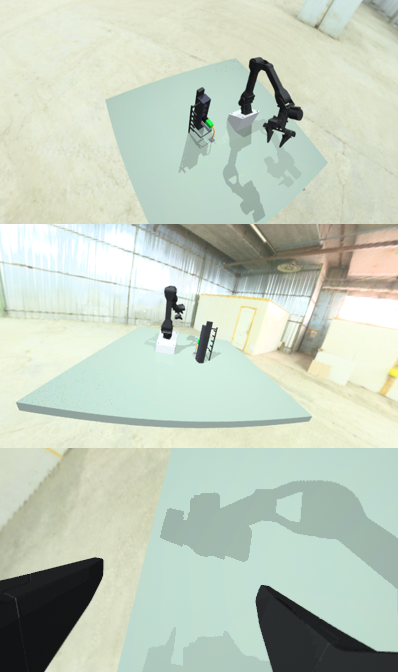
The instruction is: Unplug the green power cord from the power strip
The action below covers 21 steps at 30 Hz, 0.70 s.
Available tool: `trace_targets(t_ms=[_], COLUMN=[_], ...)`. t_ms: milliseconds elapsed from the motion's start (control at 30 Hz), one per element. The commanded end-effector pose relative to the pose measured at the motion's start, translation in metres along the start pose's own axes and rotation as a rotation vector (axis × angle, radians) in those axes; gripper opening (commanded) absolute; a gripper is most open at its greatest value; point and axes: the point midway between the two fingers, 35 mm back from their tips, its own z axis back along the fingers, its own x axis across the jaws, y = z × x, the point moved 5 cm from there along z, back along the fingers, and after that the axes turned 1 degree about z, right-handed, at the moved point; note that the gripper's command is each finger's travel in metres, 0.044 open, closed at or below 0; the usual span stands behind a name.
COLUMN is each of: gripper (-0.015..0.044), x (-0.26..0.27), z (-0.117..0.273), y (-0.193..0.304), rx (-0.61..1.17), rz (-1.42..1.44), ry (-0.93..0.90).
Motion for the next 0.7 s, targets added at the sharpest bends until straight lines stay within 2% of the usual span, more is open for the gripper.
trace_targets(t_ms=[0,267,667], gripper=[0.0374,0.0164,0.016], x=[-0.001,-0.045,-0.107], z=[-0.001,-0.034,-0.054], y=[-0.002,-0.08,-0.141], rx=[0.0,0.112,0.379], rz=[0.012,0.536,1.009], ry=[0.006,0.232,0.339])
